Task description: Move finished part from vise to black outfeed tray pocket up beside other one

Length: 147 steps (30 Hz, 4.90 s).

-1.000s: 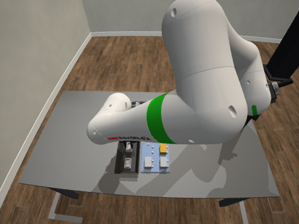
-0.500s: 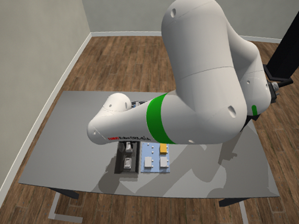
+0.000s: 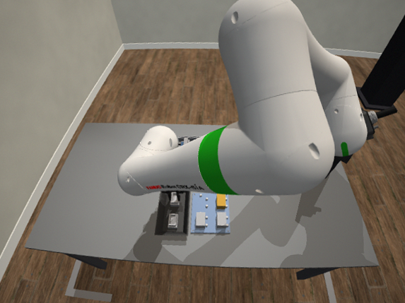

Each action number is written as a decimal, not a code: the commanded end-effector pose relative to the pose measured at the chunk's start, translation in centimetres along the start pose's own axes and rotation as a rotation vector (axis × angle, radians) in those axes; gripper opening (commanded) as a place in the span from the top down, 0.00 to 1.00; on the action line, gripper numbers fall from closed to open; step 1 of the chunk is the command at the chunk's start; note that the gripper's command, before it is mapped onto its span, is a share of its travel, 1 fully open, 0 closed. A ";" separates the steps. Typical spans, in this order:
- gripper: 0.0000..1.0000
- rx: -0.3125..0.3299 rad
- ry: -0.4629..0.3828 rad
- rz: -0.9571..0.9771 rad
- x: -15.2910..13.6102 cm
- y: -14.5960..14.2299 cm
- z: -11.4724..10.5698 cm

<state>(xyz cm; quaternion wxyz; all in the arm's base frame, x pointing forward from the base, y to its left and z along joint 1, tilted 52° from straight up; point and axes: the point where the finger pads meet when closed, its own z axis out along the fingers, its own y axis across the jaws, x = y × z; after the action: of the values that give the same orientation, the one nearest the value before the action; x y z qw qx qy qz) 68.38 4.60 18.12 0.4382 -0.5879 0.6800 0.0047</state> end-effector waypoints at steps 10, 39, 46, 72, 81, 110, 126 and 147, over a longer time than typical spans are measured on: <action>0.90 0.001 0.001 0.000 0.0 -0.1 -0.1; 0.54 0.001 0.001 0.000 0.0 -0.1 -0.1; 0.54 0.001 0.001 0.000 0.0 -0.1 -0.1; 0.54 0.001 0.000 0.000 0.0 -0.1 -6.2; 0.54 0.001 0.000 0.000 0.0 -0.1 -11.5; 0.90 0.001 0.000 0.000 0.0 -0.1 -14.5; 0.90 0.001 0.000 0.000 0.0 -0.1 -14.5; 0.90 0.001 0.000 0.000 0.0 -0.1 -14.5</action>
<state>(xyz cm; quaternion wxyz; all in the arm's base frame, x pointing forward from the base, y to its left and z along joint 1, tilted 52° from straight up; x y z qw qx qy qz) 59.88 -2.90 27.00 0.4383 -0.5878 0.6799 0.0047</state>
